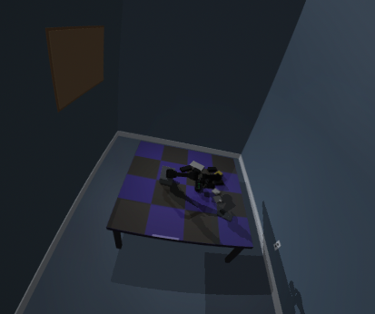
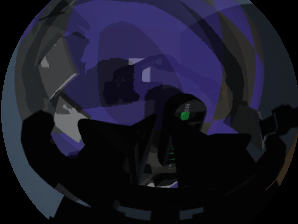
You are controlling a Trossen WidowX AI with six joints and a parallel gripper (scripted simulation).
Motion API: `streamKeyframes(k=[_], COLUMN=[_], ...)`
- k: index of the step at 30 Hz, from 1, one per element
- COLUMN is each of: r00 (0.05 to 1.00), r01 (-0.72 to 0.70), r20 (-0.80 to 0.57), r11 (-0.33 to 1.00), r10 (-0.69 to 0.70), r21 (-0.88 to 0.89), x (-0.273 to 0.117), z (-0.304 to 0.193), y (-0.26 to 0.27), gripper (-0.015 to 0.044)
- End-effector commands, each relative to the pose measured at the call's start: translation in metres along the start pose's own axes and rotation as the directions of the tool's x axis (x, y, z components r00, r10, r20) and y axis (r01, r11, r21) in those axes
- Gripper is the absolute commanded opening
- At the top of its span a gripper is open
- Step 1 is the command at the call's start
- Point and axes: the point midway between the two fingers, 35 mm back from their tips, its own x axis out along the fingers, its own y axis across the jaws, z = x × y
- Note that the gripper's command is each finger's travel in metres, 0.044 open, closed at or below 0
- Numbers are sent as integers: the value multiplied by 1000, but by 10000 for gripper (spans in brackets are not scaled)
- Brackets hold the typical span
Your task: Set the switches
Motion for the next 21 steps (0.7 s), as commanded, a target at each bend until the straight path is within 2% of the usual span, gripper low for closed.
streamKeyframes(k=[1, 21], r00=[1000, 1000], r01=[-10, -10], r20=[-5, -5], r11=[1000, 1000], r10=[10, 10], r21=[-16, -16], x=[-7, 9], z=[-4, -4], y=[1, 7], gripper=[0, 0])
